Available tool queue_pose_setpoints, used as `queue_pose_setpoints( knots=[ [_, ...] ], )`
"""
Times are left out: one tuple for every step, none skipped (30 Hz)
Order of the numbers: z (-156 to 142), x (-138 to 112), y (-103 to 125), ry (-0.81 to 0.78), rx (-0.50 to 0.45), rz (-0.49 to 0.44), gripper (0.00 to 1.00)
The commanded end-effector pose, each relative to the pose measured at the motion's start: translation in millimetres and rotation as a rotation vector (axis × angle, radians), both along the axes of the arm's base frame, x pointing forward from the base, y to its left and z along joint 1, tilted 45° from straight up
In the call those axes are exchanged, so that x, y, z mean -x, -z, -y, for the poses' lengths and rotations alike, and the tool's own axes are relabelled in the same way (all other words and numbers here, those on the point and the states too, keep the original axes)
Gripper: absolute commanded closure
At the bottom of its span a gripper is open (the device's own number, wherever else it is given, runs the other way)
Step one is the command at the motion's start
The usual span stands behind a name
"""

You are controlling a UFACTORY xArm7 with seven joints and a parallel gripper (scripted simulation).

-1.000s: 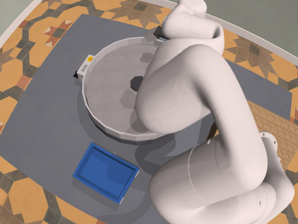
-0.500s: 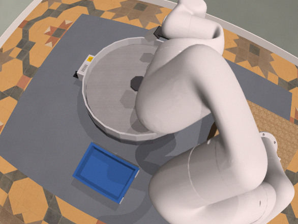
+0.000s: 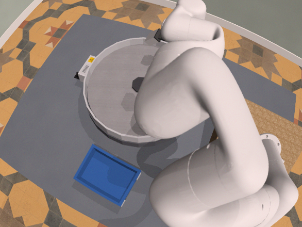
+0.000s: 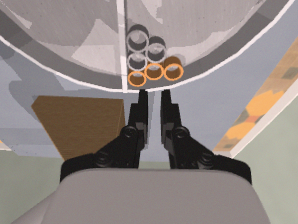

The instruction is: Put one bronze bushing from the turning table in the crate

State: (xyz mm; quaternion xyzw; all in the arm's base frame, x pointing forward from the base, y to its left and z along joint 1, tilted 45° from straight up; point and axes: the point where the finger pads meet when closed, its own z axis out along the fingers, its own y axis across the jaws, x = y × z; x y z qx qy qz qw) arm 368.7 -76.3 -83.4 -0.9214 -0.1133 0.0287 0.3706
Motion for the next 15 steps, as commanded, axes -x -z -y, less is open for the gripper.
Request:
queue_pose_setpoints(
  knots=[
    [0.6,0.9,4.6,-0.102,0.034,0.058,0.87],
    [0.6,0.9,4.6,-0.102,0.034,0.058,0.87],
    [0.6,0.9,4.6,-0.102,0.034,0.058,0.87],
    [0.1,1.4,6.0,-0.13,0.043,0.073,0.87],
    [-0.3,2.0,7.5,-0.161,0.051,0.088,0.87],
    [-0.8,2.7,9.3,-0.192,0.061,0.105,0.87],
    [-1.3,3.4,11.1,-0.226,0.071,0.122,0.87],
    [-1.8,4.1,12.7,-0.257,0.081,0.139,0.87],
    [-2.2,4.5,13.8,-0.279,0.087,0.15,0.87],
    [-2.5,5.0,15.0,-0.303,0.094,0.162,0.87],
    [-2.9,5.6,16.3,-0.328,0.102,0.175,0.87],
    [-3.4,6.1,17.7,-0.353,0.11,0.189,0.87],
    [-3.7,6.7,19.0,-0.379,0.117,0.202,0.87],
    [-4.1,7.2,20.3,-0.404,0.125,0.215,0.87],
    [-4.5,7.7,21.6,-0.429,0.132,0.228,0.87]
  ],
)
